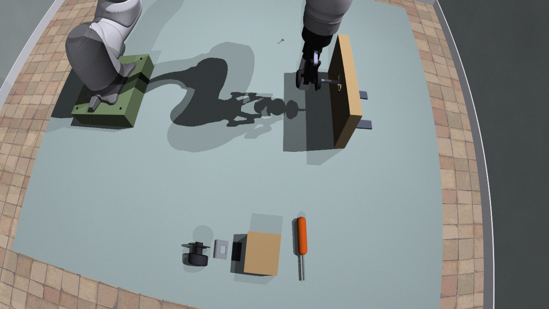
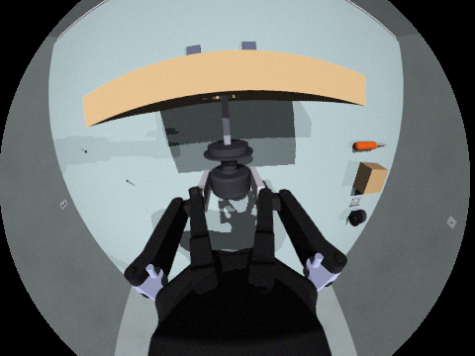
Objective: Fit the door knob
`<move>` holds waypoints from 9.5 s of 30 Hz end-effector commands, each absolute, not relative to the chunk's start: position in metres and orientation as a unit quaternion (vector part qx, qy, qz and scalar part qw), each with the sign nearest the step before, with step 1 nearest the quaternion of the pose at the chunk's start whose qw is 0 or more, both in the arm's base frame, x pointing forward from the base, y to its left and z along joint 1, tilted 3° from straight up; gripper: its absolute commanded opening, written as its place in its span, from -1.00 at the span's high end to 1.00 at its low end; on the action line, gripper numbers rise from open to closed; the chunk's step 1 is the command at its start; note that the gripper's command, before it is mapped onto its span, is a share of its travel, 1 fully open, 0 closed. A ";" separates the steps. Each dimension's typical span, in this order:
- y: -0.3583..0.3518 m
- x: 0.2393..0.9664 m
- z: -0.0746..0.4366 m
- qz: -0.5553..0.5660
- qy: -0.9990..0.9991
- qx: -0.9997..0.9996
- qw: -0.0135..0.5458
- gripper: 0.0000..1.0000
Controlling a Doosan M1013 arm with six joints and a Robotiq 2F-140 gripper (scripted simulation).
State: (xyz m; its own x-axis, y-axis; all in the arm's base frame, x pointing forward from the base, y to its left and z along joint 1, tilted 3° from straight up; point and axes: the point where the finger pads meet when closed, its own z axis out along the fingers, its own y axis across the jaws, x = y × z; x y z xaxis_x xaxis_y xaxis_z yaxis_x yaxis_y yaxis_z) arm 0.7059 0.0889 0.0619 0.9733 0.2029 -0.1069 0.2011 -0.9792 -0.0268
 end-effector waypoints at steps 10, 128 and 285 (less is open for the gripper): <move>0.089 0.707 0.062 0.055 -0.102 -0.993 0.008 0.16; 0.093 0.727 0.061 0.055 -0.102 -0.993 0.008 0.16; 0.099 0.756 0.060 0.055 -0.102 -0.993 0.008 0.16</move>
State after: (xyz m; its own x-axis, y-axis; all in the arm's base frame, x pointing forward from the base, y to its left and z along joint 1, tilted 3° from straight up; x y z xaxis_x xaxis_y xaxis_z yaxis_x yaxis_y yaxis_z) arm 0.7562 0.0993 0.0602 0.9733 0.2029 -0.1069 0.2011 -0.9792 -0.0268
